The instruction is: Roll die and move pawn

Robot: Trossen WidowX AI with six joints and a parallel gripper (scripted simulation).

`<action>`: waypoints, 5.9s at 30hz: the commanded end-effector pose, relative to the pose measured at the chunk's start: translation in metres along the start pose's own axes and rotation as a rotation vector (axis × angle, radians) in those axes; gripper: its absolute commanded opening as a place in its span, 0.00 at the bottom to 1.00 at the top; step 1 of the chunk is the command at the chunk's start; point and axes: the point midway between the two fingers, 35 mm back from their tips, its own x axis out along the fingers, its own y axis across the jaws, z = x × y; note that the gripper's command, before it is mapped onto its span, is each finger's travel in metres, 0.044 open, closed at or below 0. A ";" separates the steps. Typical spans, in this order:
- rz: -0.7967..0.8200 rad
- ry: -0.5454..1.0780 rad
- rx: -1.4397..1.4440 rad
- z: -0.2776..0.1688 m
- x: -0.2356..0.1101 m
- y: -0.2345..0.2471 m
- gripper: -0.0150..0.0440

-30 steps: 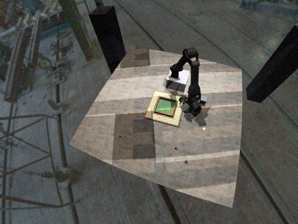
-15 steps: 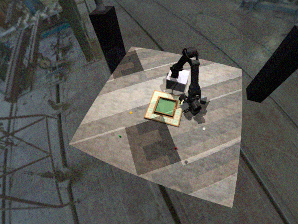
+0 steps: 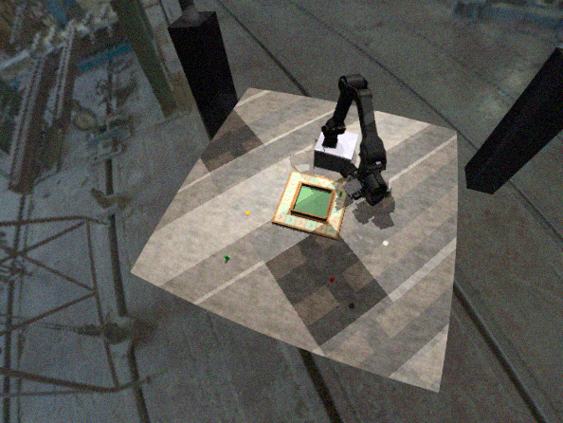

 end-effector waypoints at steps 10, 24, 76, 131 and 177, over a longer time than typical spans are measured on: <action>0.007 -0.011 -0.100 0.026 -0.011 -0.016 0.25; 0.002 -0.017 -0.344 0.083 0.005 -0.062 0.25; 0.262 -0.835 -0.597 0.144 0.051 -0.118 0.25; 0.262 -0.833 -0.597 0.108 -0.034 -0.145 1.00; 0.000 -0.008 -0.669 0.004 0.038 -0.084 0.59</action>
